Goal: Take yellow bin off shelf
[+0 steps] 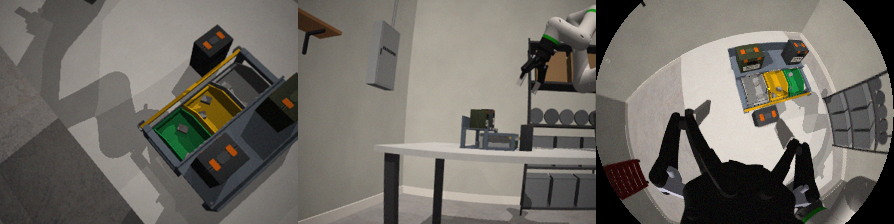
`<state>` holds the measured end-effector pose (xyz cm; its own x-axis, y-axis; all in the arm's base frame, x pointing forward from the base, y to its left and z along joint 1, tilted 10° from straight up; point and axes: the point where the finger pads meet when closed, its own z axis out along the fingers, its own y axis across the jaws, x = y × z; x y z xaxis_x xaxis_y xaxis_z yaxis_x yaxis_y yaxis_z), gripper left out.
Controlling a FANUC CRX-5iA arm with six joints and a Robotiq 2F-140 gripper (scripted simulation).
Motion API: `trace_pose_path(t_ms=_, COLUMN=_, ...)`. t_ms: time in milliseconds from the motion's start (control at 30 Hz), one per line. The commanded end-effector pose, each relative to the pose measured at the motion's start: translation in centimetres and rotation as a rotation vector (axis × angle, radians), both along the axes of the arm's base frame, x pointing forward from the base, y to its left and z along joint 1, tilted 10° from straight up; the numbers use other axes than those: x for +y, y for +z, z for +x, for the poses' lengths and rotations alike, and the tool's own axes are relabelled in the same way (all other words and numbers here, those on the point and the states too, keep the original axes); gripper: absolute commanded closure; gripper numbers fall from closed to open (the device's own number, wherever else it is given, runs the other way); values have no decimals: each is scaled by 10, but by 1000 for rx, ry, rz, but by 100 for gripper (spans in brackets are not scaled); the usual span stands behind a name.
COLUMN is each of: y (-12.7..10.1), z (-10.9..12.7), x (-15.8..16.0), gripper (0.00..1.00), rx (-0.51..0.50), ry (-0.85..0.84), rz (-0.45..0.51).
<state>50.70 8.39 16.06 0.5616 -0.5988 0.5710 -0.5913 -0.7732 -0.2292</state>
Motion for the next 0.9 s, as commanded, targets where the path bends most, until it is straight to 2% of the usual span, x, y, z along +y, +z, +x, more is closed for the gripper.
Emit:
trace_pose_path(t_ms=0, y=0, z=0, x=0, gripper=0, rx=0, ry=0, rz=0)
trace_pose_path(t_ms=67, y=0, z=0, x=0, gripper=0, rx=0, ry=0, rz=0)
trace_pose_path(t_ms=233, y=-26, z=6, x=-42, gripper=0, rx=71, ry=-208, rz=139)
trace_pose_path(t_ms=633, y=-26, z=6, x=-42, gripper=0, rx=71, ry=-208, rz=139)
trace_pose_path(t_ms=800, y=-53, z=13, x=-84, gripper=0, rx=143, ry=-415, rz=279)
trace_pose_path(t_ms=867, y=-53, z=13, x=-84, gripper=0, rx=143, ry=-415, rz=279)
